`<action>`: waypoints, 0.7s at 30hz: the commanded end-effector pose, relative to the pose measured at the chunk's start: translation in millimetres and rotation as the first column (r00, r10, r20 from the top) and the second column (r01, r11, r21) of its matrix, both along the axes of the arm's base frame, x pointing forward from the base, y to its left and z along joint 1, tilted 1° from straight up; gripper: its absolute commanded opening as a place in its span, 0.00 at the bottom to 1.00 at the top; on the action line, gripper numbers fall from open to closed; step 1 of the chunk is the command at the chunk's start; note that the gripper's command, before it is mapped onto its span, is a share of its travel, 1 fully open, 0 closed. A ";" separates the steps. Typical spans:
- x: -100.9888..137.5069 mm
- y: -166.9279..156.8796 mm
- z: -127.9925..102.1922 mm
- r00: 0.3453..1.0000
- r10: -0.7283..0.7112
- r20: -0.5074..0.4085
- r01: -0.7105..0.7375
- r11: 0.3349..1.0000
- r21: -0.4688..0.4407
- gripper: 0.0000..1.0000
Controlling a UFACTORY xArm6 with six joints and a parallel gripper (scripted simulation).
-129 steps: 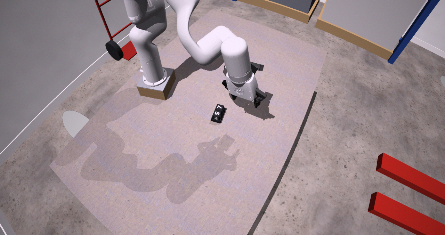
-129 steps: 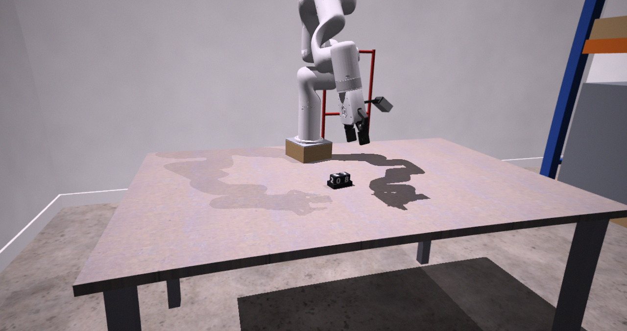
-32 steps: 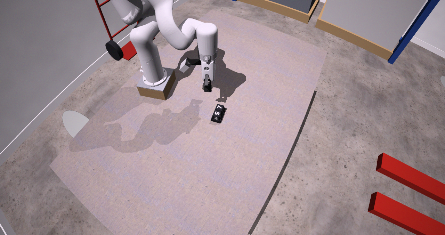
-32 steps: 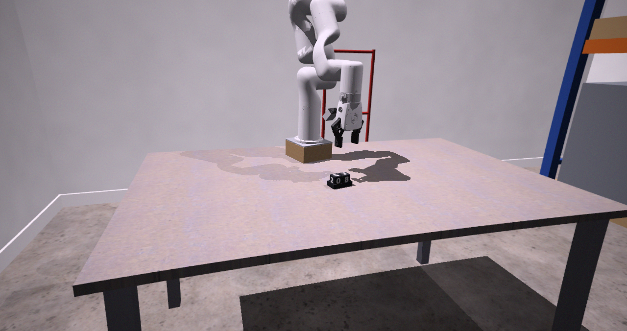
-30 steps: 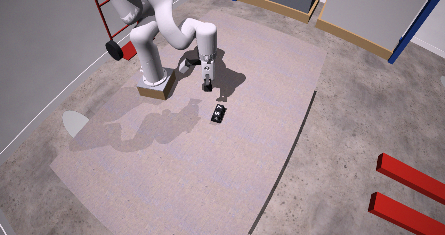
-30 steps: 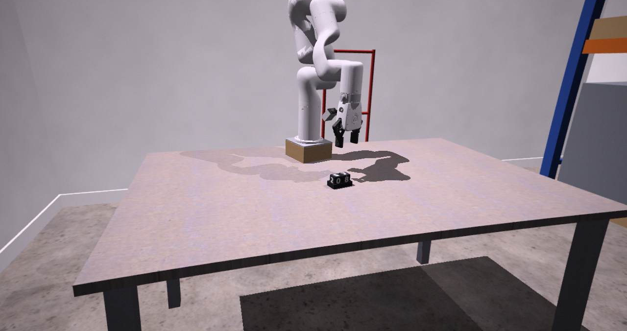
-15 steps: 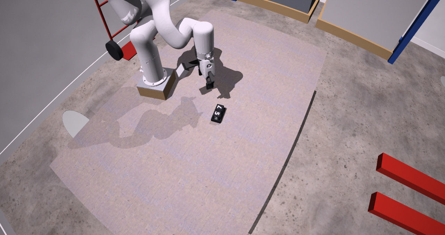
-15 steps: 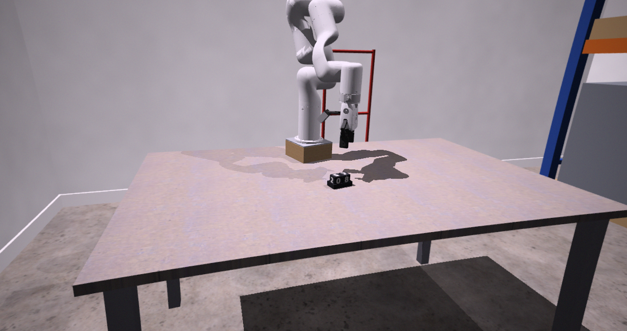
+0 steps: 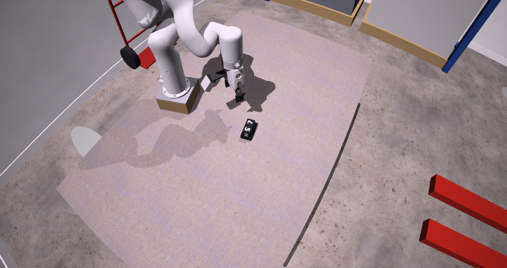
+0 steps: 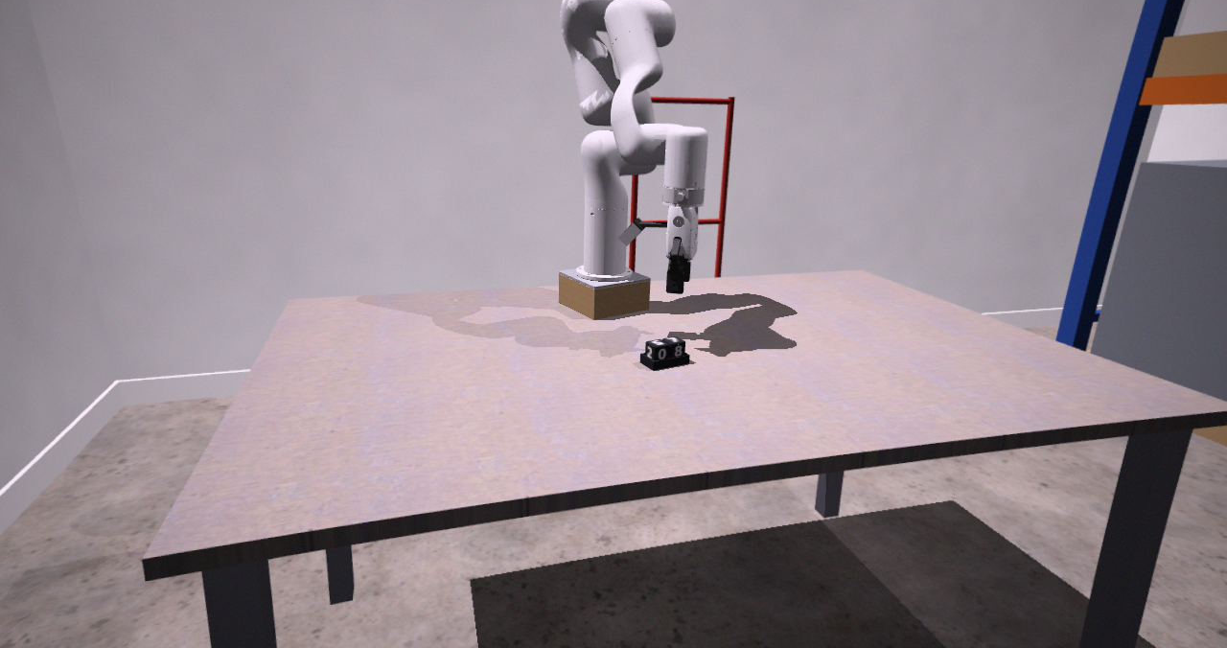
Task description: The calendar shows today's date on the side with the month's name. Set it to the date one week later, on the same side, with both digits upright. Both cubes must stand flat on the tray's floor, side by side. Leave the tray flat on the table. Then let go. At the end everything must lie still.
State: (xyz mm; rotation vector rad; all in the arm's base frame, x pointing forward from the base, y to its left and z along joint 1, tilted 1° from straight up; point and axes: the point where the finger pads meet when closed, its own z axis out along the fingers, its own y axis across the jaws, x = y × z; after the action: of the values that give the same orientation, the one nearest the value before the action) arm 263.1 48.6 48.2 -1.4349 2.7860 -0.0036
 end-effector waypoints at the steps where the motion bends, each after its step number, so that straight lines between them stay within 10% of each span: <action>1: 1.1 0.0 -14.1 1.000 0.000 0.002 0.000 1.000 0.001 1.00; 21: 1.3 -0.7 -53.6 1.000 0.000 0.002 0.000 1.000 0.001 1.00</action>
State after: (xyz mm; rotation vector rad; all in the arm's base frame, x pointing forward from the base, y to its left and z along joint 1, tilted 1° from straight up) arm 263.0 47.6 -4.2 -1.4360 2.7863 -0.0027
